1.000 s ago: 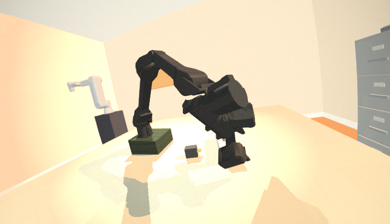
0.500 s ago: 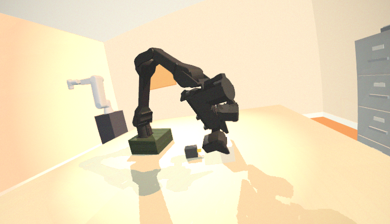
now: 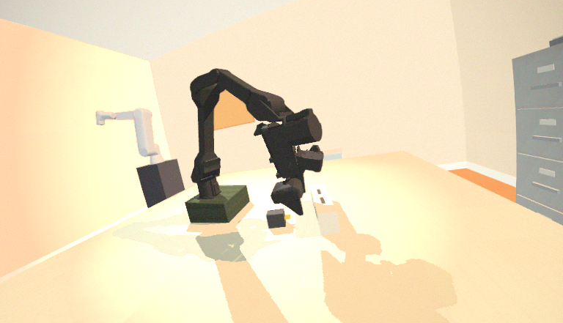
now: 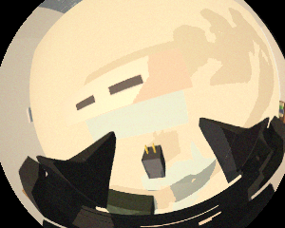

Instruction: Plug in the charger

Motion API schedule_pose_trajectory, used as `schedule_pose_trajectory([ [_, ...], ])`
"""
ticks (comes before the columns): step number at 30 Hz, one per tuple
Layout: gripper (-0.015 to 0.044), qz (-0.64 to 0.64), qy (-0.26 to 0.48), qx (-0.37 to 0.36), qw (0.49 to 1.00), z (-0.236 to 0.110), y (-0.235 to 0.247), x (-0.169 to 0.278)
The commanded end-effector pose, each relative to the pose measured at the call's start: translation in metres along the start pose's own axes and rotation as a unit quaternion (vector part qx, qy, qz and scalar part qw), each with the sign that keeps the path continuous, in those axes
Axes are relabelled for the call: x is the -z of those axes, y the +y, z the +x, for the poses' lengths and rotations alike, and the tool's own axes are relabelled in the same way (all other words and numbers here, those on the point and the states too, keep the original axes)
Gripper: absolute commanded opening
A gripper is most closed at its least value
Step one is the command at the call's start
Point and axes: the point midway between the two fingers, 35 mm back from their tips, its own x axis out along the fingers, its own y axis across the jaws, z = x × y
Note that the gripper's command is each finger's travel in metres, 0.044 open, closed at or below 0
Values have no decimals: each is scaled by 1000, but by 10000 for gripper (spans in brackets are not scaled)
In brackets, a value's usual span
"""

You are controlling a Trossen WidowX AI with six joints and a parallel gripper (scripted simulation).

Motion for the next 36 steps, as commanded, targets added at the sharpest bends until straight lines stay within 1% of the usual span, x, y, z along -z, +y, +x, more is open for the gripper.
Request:
schedule_pose_trajectory([
  [1,440,-18,32,20,999,-1,8,21],
  [14,440,-72,117,82,987,-10,24,78],
  [21,440,-75,121,85,986,-10,23,80],
  [36,440,-75,121,85,986,10,20,83],
])
